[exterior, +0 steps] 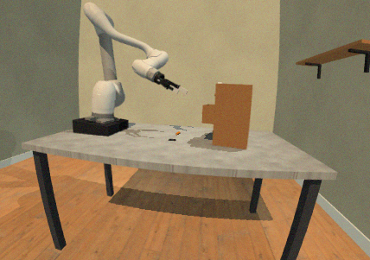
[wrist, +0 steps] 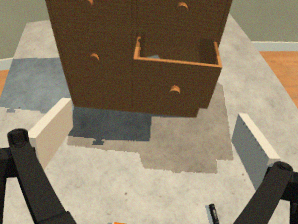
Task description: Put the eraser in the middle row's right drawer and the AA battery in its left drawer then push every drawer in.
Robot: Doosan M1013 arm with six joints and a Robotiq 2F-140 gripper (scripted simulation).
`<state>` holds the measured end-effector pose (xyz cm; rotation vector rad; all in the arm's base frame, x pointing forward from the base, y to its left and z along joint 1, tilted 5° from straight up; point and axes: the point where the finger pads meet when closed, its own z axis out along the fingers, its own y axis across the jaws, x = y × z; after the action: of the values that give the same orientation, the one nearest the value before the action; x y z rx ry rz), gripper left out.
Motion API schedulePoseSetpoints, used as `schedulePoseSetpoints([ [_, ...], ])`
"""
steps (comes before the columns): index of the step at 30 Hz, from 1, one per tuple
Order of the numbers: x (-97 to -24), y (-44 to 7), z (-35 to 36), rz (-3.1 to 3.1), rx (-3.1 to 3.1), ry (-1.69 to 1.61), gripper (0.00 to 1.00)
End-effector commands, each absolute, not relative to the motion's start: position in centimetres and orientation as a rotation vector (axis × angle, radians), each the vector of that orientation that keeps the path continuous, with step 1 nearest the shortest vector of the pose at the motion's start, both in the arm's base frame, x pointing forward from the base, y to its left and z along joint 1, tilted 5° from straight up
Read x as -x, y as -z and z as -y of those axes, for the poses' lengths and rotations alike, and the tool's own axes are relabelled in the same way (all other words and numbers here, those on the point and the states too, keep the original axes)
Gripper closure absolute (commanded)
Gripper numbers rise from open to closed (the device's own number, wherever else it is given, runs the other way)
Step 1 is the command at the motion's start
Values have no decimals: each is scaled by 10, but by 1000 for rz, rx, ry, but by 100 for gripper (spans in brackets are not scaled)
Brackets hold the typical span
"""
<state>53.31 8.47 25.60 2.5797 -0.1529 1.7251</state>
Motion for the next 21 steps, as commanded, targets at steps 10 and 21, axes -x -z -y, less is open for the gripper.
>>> schedulePoseSetpoints([
  [10,-534,-262,-83,168,-2678,-1567,0],
  [21,-534,-264,-82,172,-2742,-1457,0],
])
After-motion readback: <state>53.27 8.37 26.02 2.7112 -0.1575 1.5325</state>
